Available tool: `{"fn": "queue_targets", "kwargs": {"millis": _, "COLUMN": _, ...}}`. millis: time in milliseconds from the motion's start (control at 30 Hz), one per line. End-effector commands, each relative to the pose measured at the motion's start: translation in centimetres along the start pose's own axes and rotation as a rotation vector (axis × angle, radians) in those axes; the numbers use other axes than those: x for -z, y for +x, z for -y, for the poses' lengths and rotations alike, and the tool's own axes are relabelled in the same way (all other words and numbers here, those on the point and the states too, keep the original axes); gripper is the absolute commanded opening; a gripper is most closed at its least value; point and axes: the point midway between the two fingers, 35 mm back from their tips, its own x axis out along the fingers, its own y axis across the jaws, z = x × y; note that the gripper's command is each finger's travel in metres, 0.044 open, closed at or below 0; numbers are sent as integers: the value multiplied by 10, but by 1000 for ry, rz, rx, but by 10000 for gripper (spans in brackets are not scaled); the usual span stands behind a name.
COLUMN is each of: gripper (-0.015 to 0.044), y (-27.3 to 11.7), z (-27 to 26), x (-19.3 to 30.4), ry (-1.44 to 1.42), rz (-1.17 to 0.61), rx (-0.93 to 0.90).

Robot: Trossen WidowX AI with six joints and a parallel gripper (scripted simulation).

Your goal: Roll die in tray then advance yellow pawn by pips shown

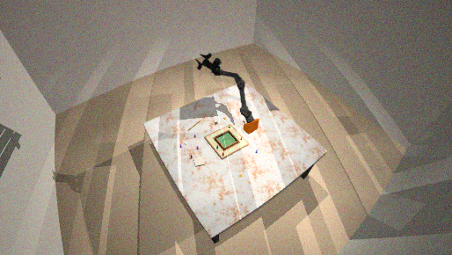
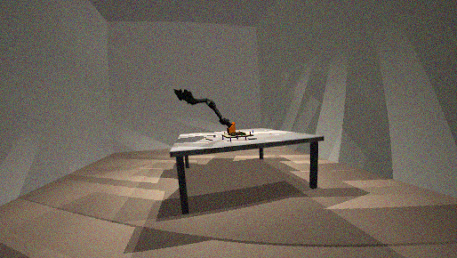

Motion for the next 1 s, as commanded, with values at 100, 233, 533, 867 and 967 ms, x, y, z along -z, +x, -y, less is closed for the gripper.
{"fn": "queue_targets", "kwargs": {"millis": 100, "gripper": 275, "y": -25, "z": -105, "x": 51, "ry": 327, "rz": -308, "rx": -232}}
{"fn": "queue_targets", "kwargs": {"millis": 233, "gripper": 275, "y": -53, "z": -166, "x": 67, "ry": 450, "rz": -485, "rx": -368}}
{"fn": "queue_targets", "kwargs": {"millis": 533, "gripper": 275, "y": -147, "z": -284, "x": 73, "ry": 585, "rz": -871, "rx": -682}}
{"fn": "queue_targets", "kwargs": {"millis": 867, "gripper": 275, "y": -293, "z": -360, "x": 46, "ry": 487, "rz": -1274, "rx": -1051}}
{"fn": "queue_targets", "kwargs": {"millis": 967, "gripper": 275, "y": -342, "z": -367, "x": 34, "ry": 395, "rz": -1376, "rx": -1161}}
